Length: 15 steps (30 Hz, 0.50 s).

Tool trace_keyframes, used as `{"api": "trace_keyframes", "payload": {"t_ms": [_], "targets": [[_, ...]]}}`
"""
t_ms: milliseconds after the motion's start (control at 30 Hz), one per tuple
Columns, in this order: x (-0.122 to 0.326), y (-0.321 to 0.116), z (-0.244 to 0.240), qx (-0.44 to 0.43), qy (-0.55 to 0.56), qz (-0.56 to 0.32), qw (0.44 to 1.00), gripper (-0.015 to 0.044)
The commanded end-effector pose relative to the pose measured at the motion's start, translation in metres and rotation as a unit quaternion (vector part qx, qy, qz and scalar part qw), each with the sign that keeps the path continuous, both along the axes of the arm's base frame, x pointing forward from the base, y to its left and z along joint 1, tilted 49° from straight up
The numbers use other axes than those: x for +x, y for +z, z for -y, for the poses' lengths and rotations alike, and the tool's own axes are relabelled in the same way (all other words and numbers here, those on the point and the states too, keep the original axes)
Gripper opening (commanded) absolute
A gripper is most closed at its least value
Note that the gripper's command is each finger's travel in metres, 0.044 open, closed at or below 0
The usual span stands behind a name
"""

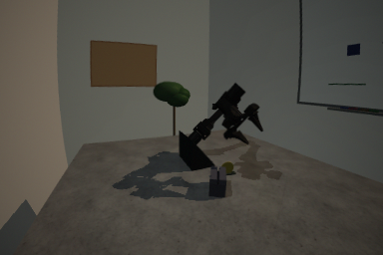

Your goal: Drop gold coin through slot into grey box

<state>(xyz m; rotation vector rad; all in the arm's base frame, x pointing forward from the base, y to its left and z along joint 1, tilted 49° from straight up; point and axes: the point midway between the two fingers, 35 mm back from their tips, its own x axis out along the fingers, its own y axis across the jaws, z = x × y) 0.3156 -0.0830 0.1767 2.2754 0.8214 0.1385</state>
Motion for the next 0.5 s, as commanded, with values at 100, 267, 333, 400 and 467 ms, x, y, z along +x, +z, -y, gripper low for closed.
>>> {"api": "trace_keyframes", "payload": {"t_ms": [100,267,333,400,467], "targets": [[0.006,-0.018,0.003,0.008,-0.015,-0.066,0.998,0.0295],[-0.002,-0.054,-0.004,0.008,-0.011,-0.214,0.977,0.0164],[-0.012,-0.065,-0.010,0.004,0.006,-0.274,0.962,0.0161],[-0.026,-0.072,-0.019,-0.002,0.031,-0.334,0.942,0.0161],[-0.043,-0.074,-0.028,-0.006,0.065,-0.391,0.918,0.0161]]}}
